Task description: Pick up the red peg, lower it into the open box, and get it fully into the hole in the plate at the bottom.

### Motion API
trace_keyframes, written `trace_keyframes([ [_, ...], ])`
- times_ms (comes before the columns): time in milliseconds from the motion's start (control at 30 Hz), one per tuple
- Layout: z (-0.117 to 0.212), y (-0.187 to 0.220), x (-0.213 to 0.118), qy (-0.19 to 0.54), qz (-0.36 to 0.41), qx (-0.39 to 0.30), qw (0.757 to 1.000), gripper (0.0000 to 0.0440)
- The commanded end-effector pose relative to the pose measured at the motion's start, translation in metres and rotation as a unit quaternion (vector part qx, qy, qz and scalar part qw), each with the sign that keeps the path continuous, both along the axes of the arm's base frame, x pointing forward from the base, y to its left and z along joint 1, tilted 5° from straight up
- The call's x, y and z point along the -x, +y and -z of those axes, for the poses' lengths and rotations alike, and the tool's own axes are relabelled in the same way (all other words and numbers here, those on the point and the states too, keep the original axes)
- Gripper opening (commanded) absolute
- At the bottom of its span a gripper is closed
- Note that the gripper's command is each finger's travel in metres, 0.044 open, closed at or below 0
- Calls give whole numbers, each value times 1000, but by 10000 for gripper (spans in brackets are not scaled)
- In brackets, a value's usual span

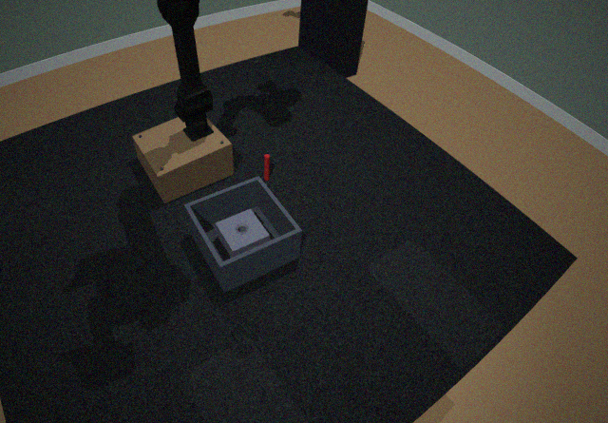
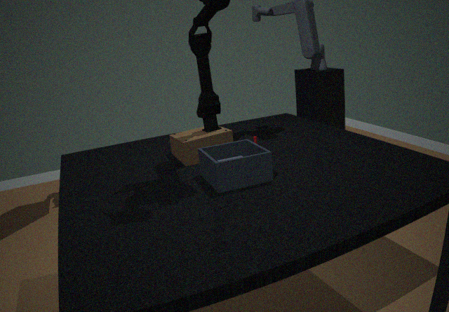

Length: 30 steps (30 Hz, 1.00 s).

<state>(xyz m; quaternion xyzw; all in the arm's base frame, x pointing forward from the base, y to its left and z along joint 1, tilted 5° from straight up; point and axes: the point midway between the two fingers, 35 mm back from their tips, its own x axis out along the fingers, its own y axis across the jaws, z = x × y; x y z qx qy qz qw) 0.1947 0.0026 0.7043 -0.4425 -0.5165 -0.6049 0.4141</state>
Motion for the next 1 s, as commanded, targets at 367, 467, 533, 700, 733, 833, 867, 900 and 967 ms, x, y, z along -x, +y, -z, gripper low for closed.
trace_keyframes([
  [367,9,-14,-78,156,-134,-10,979,440],
  [467,15,-19,-97,193,-167,-22,967,440],
  [533,20,-23,-109,217,-188,-32,957,440],
  [700,36,-34,-139,274,-237,-63,930,440],
  [733,39,-36,-145,285,-247,-71,924,440],
  [833,51,-43,-161,317,-273,-95,903,440],
  [867,56,-46,-167,327,-281,-104,896,440],
  [900,60,-48,-172,337,-289,-113,889,440],
  [967,70,-54,-182,356,-305,-132,873,440],
])
